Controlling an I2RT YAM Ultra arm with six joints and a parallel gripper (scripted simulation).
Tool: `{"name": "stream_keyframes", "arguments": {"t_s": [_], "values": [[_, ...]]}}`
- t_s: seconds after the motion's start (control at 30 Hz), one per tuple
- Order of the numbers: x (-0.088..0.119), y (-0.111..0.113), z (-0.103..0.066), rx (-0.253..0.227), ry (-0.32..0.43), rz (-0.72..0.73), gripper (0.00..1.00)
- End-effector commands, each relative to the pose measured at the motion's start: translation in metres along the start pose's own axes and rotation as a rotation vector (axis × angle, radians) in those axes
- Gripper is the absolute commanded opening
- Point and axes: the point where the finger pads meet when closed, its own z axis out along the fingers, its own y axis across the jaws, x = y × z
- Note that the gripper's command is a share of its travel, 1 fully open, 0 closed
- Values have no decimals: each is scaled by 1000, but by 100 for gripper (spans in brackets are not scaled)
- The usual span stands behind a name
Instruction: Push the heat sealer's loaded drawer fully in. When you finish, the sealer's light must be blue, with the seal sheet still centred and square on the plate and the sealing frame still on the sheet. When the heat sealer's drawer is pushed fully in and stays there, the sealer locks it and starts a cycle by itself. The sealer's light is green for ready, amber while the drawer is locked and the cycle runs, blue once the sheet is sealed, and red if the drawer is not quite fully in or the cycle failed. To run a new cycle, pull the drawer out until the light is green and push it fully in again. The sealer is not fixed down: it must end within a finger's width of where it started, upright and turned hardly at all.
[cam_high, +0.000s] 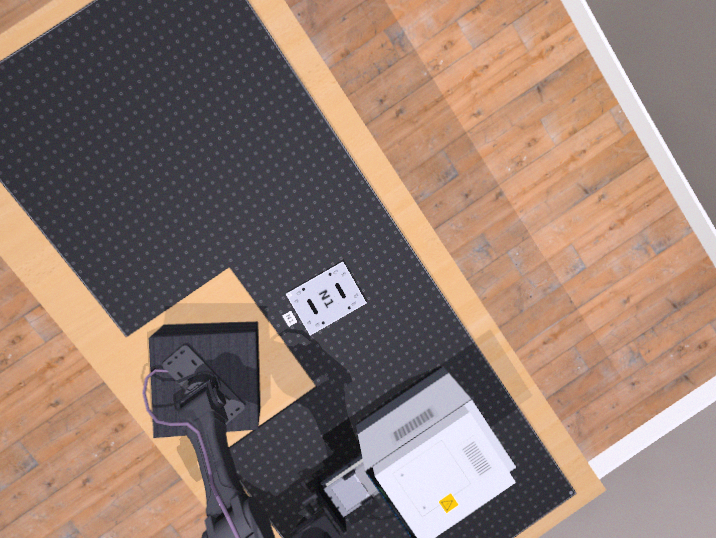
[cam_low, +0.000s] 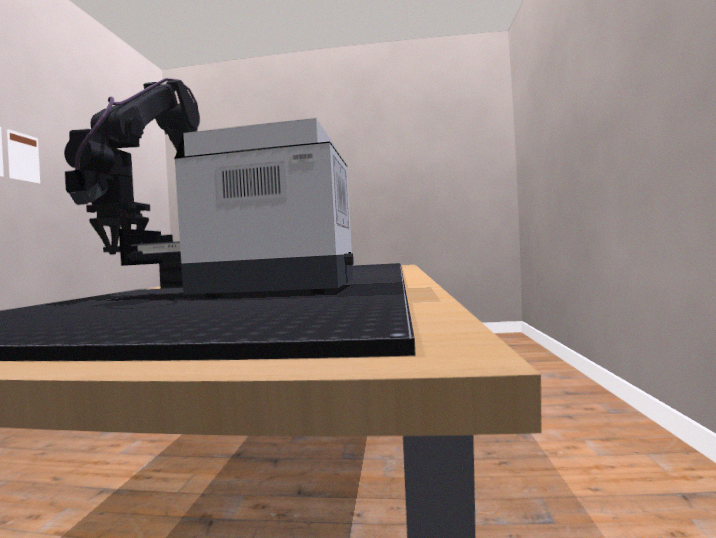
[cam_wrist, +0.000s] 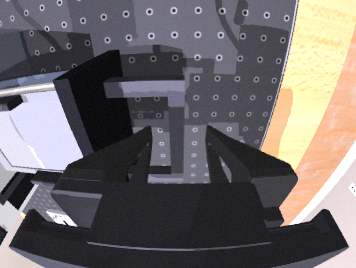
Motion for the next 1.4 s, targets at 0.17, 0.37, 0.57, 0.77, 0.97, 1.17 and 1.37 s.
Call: {"name": "stream_keyframes", "arguments": {"t_s": [0.17,0.37,0.57,0.77,0.97,1.17,1.37], "values": [[-4,2,-5,-3,-21,-1,45],[-4,2,-5,-3,-21,-1,27],[-4,2,-5,-3,-21,-1,22],[-4,2,-5,-3,-21,-1,16],[-4,2,-5,-3,-21,-1,13],[-4,2,-5,-4,-21,-1,7],[-4,2,-5,-4,-21,-1,0]]}}
